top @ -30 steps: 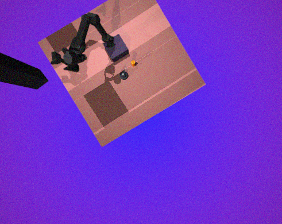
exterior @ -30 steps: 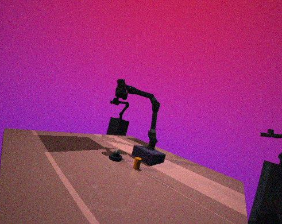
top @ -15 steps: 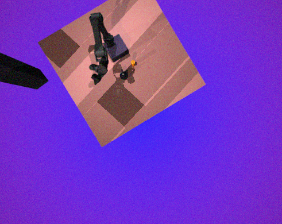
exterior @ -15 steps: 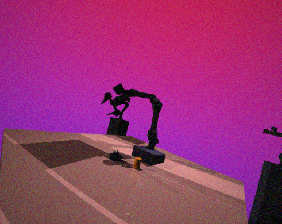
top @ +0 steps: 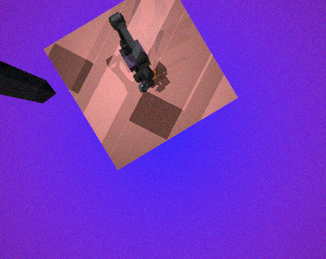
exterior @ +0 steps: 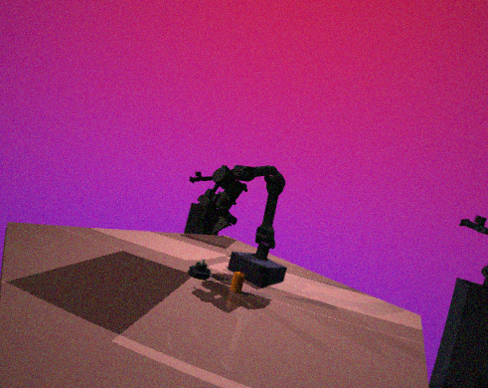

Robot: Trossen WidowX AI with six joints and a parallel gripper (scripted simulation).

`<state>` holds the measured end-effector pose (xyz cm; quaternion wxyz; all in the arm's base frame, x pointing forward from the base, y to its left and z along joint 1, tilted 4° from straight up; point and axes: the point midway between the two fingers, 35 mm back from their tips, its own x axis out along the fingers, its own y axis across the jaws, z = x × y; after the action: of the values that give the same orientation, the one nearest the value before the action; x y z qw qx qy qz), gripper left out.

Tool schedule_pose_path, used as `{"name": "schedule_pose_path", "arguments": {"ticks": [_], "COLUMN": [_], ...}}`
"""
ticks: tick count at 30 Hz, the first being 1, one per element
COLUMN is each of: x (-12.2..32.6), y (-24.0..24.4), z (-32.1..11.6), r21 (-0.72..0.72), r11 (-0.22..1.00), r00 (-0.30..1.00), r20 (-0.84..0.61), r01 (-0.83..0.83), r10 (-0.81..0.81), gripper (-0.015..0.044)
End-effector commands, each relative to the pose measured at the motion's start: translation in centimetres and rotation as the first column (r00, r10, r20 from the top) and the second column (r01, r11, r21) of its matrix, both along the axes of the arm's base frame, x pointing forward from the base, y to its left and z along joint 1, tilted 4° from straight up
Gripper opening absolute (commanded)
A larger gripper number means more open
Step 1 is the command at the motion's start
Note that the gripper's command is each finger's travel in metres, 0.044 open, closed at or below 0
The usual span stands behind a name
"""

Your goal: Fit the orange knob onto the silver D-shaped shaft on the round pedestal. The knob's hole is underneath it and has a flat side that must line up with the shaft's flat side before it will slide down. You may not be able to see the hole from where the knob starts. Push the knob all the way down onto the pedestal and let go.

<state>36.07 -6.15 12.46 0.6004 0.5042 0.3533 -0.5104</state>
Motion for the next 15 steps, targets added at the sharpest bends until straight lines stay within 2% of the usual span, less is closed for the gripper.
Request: {"name": "schedule_pose_path", "arguments": {"ticks": [1, 5, 7, 15], "x": [-2.6, -5.9, -7.0, -7.3], "y": [6.6, 11.8, 13.1, 13.2], "z": [-2.8, -4.5, -4.8, -4.9], "r21": [0.126, 0.251, 0.287, 0.292], "r11": [0.963, 0.877, 0.847, 0.843], "r00": [0.955, 0.853, 0.816, 0.811], "r20": [-0.144, -0.235, -0.255, -0.258], "r01": [-0.240, -0.410, -0.448, -0.452], "r10": [0.257, 0.466, 0.518, 0.524], "gripper": [0.0440, 0.0440, 0.0440, 0.0440]}}
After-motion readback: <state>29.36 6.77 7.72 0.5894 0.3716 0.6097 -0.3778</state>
